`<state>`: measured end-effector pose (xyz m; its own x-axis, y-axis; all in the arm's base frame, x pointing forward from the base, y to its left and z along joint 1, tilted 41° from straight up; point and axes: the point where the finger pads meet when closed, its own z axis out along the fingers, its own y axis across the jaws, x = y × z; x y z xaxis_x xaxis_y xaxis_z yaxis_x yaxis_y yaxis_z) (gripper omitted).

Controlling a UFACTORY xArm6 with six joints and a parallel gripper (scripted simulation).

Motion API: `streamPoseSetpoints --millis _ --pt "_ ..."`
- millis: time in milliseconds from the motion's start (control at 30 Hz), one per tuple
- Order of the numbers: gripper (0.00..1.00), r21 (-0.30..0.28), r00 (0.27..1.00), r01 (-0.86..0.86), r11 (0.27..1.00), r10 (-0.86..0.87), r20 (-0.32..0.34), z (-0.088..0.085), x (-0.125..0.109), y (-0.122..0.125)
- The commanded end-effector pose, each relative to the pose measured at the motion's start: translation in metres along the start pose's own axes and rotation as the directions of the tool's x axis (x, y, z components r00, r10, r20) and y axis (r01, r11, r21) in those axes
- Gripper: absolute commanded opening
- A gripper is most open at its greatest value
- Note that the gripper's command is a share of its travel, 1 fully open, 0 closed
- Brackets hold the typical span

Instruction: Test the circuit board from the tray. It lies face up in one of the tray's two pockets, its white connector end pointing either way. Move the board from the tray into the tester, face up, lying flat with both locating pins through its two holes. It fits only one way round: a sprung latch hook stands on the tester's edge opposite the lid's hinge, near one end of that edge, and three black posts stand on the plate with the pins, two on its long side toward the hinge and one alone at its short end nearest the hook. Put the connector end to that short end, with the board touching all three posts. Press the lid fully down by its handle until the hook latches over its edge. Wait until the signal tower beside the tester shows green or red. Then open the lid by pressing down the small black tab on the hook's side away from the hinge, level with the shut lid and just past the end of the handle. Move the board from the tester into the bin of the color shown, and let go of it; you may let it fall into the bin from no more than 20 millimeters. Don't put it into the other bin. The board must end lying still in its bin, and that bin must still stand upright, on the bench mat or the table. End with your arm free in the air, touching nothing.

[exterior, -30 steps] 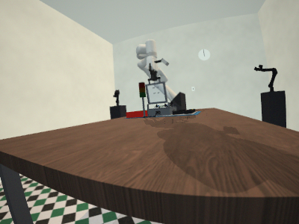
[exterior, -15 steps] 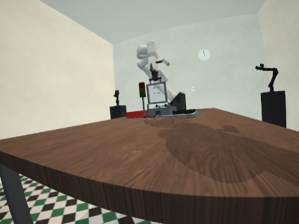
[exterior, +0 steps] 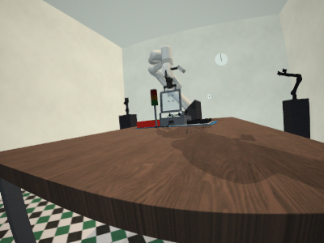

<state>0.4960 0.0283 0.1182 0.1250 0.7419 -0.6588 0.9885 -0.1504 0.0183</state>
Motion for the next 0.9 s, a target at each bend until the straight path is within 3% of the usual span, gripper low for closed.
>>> streamPoseSetpoints --millis 0,867 --pt "0.00 -0.005 1.000 -0.001 1.000 0.001 -0.003 -0.001 0.000 -0.010" --pt "0.00 -0.005 1.000 -0.001 1.000 0.001 -0.003 0.023 0.000 -0.075"
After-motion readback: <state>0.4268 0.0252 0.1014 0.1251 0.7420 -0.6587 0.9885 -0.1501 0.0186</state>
